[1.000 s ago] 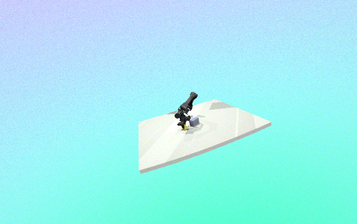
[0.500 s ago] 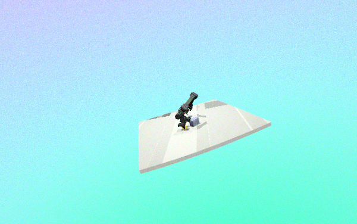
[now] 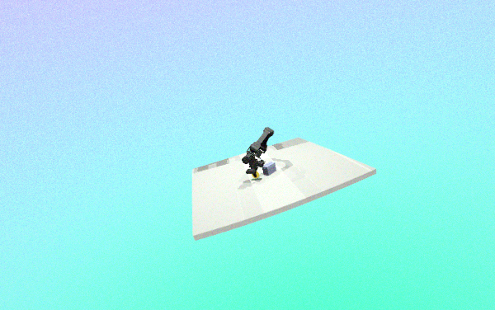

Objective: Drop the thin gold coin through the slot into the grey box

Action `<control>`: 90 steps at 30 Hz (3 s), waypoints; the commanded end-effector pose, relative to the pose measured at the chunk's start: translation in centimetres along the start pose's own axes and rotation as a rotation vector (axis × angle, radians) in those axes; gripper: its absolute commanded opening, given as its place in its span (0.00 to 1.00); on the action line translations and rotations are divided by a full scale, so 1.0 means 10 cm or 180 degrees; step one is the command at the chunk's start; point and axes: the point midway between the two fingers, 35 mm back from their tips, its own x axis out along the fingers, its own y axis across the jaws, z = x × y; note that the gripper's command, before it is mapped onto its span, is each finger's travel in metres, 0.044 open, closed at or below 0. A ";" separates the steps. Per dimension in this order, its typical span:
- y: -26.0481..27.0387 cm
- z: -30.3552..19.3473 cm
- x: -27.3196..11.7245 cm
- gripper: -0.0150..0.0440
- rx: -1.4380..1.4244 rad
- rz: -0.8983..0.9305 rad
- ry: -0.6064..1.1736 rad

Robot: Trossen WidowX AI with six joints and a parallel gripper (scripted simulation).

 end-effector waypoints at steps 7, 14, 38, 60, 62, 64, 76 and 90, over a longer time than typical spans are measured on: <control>-0.03 -0.01 -0.27 0.25 -0.0010 -0.0028 0.0012; -0.03 -0.01 -0.45 0.25 -0.0009 -0.0029 0.0014; 0.00 0.00 -0.83 0.25 -0.0605 -0.0023 0.0014; -0.02 0.07 -0.83 0.25 -0.2999 -0.0016 0.0021; -0.02 0.07 -0.83 0.25 -0.3217 -0.0016 0.0022; -0.02 0.08 -0.83 0.25 -0.3434 -0.0015 0.0023; 0.06 0.16 -0.84 0.25 -0.3594 -0.0014 0.0023; 0.34 0.38 -0.87 0.25 -0.3586 -0.0013 0.0024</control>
